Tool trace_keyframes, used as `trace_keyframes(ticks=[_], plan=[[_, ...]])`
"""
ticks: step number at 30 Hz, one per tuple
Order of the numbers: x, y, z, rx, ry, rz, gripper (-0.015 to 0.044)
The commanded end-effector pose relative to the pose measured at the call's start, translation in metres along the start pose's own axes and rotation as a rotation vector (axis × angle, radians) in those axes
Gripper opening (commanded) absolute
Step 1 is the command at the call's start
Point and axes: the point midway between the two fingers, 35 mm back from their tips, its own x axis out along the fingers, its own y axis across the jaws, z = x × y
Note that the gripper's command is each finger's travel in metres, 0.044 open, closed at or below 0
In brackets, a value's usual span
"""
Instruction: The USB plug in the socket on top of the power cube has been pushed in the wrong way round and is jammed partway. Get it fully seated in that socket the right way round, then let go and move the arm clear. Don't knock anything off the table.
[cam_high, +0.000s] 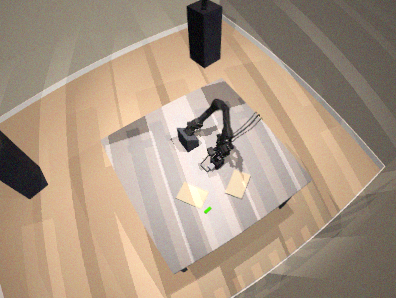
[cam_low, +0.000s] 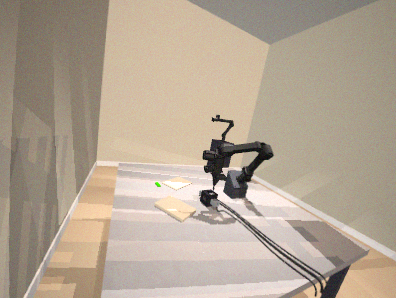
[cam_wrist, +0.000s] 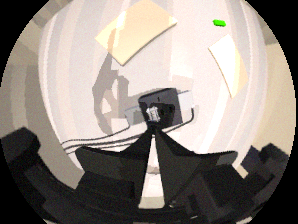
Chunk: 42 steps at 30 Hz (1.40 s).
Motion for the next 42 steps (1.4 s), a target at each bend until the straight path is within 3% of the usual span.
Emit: trace_keyframes(ticks=[1,42], plan=[[0.0001,-0.0002,0.0001,0.091,-0.001,-0.001,0.0000],[0.0002,-0.0003,0.0001,1.165,-0.001,0.000,0.0000]])
